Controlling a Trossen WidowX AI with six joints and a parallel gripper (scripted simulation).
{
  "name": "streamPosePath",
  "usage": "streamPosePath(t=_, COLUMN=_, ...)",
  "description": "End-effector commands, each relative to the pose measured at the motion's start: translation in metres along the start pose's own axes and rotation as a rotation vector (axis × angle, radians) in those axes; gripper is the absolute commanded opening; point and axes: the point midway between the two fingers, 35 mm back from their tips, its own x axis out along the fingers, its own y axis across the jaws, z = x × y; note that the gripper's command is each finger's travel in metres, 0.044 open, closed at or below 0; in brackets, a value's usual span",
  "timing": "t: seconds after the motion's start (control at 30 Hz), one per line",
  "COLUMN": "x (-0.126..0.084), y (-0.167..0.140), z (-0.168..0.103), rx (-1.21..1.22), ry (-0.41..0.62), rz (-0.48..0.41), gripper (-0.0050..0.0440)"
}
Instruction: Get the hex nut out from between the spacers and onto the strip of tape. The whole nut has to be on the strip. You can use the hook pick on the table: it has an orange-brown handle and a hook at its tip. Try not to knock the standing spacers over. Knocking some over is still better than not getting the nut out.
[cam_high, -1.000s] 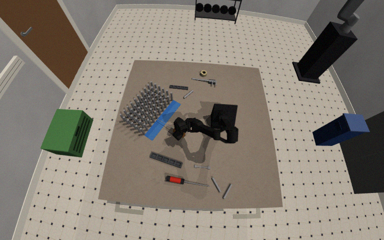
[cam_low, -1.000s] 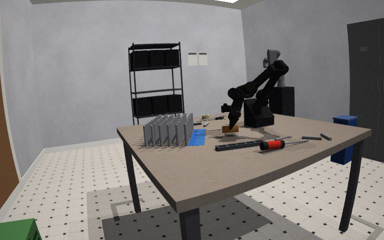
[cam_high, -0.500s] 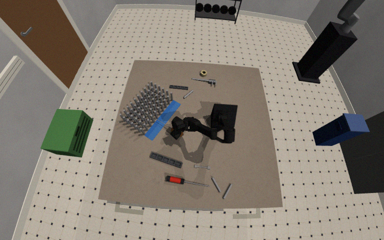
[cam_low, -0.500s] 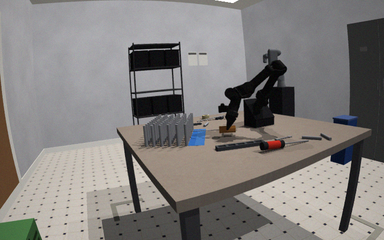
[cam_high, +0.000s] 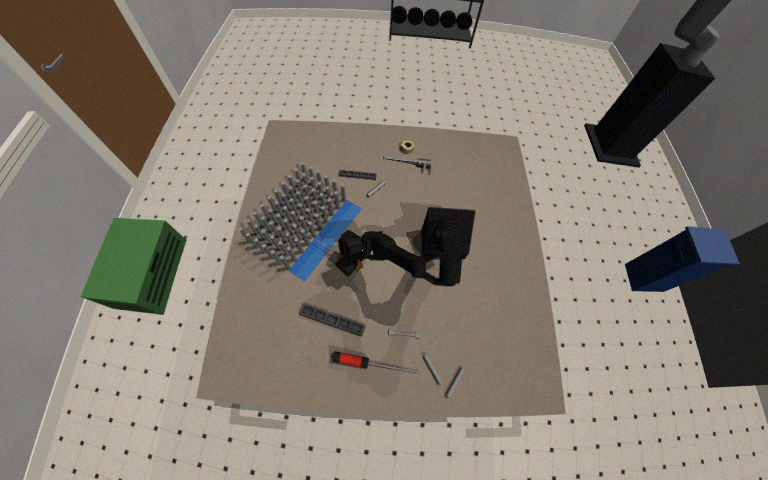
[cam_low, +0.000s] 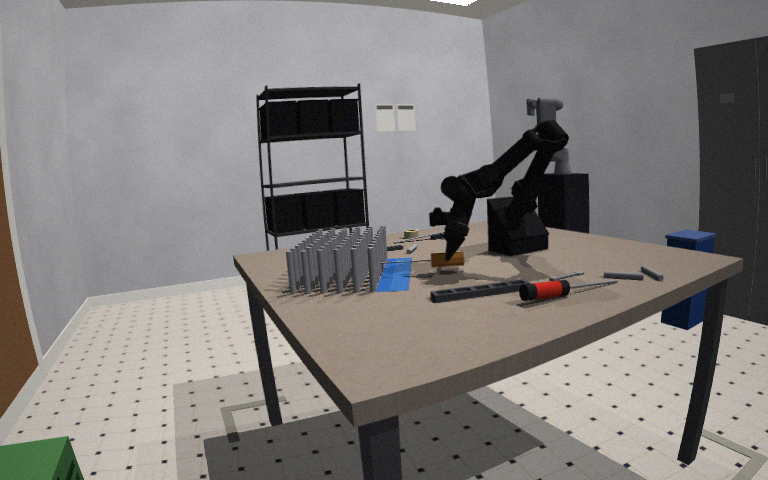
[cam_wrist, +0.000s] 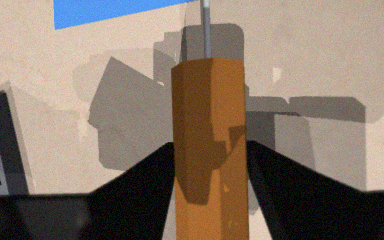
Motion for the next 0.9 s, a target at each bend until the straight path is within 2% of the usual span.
streamPosePath(t=0.0, x=-0.002, y=0.010, z=0.013, rx=-0.016, ry=-0.021, rz=0.024, gripper=-0.0050)
streamPosePath(t=0.87, x=0.010, y=0.009, z=0.046, rx=-0.015, ry=-0.021, rz=0.022, gripper=-0.0050)
